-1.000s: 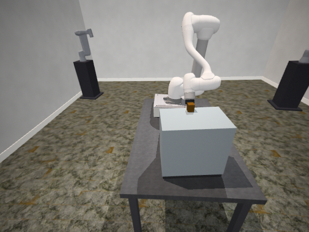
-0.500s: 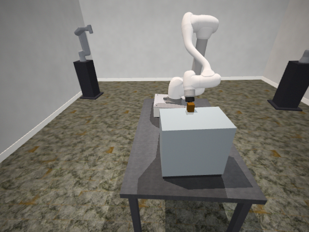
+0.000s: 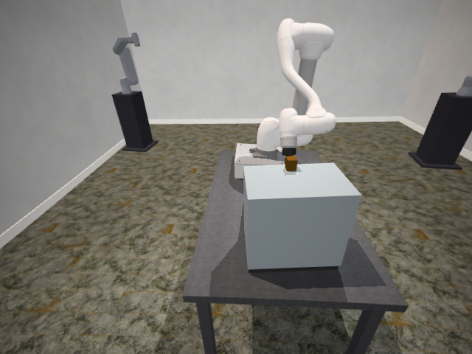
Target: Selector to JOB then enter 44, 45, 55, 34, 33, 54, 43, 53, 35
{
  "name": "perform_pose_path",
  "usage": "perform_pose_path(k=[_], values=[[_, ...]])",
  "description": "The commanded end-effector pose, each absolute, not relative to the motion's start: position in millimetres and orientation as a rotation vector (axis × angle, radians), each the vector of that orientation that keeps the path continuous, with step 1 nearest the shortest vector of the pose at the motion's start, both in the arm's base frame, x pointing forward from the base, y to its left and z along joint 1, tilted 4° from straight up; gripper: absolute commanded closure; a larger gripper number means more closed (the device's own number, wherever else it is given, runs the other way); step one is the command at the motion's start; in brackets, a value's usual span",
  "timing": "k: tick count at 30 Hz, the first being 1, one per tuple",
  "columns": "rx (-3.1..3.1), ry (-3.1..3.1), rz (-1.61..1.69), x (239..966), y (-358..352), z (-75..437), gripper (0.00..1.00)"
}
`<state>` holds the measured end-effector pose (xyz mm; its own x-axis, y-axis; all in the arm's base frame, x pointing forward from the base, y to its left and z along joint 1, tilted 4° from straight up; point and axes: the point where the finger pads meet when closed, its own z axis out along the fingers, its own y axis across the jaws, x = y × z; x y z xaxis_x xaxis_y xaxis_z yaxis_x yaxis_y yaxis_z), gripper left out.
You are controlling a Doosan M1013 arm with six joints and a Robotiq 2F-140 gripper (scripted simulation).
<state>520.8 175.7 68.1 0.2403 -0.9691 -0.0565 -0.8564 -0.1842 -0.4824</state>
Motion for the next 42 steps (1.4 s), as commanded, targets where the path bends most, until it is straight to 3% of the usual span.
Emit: perform_pose_path(k=[1,42], values=[[-2.095,1.679,-0.363,508,173,64,1.0],[-2.095,1.679,-0.363,515,176,43,1.0]])
